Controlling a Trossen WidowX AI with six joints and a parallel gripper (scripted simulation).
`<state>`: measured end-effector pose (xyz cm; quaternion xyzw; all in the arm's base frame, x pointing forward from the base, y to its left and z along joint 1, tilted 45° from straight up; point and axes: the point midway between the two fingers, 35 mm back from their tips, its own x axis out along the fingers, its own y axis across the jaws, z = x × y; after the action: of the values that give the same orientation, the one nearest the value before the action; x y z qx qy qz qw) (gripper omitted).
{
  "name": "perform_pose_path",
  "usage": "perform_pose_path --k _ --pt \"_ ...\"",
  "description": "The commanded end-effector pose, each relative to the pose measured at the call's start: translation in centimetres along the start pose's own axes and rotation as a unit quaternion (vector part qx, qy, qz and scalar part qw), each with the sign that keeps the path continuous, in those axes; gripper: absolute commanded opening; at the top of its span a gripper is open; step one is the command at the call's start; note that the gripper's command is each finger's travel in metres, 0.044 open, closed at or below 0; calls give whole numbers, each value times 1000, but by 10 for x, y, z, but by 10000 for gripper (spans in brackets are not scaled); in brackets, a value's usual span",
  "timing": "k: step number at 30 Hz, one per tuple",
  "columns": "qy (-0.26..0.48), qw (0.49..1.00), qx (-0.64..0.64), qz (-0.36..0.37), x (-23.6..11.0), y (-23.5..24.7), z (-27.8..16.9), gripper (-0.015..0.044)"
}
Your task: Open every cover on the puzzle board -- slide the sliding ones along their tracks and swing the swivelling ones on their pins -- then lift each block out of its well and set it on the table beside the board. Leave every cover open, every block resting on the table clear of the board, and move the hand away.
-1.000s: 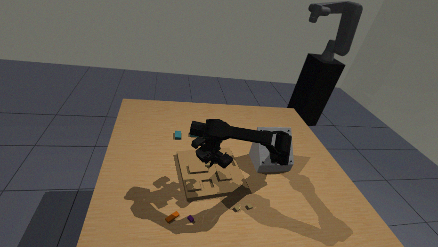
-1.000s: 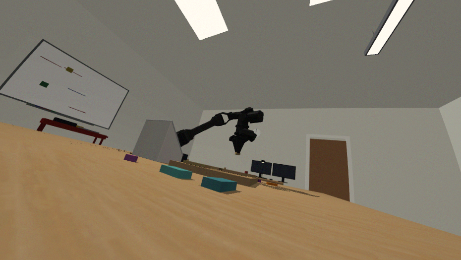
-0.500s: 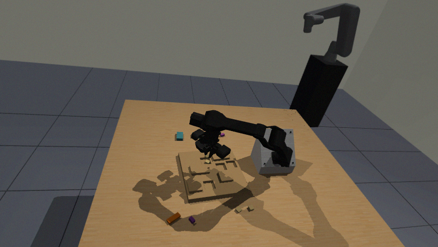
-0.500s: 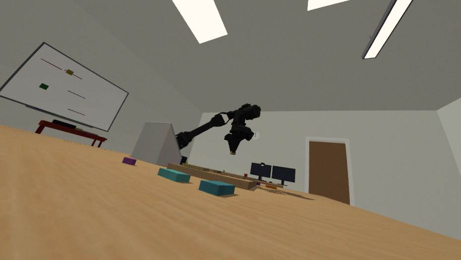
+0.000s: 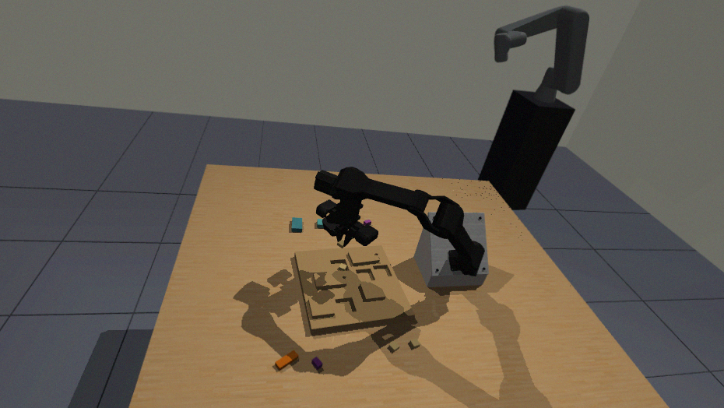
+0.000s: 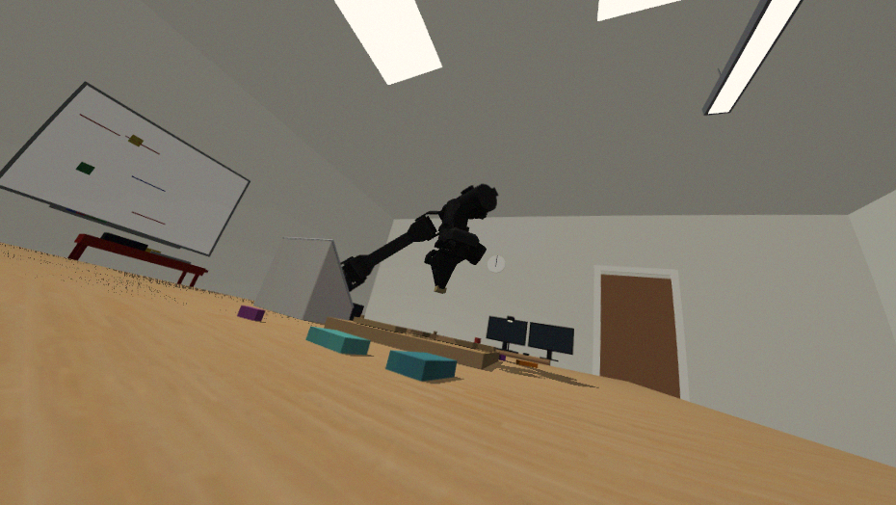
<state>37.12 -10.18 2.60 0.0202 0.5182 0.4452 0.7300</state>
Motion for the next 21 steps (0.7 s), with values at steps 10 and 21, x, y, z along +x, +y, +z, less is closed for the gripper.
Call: perform_pose_path --k 10,21 --pt "4 1000 -4 -1 1 -30 -40 80" --pt "4 1000 -4 1 3 -51 -78 80"
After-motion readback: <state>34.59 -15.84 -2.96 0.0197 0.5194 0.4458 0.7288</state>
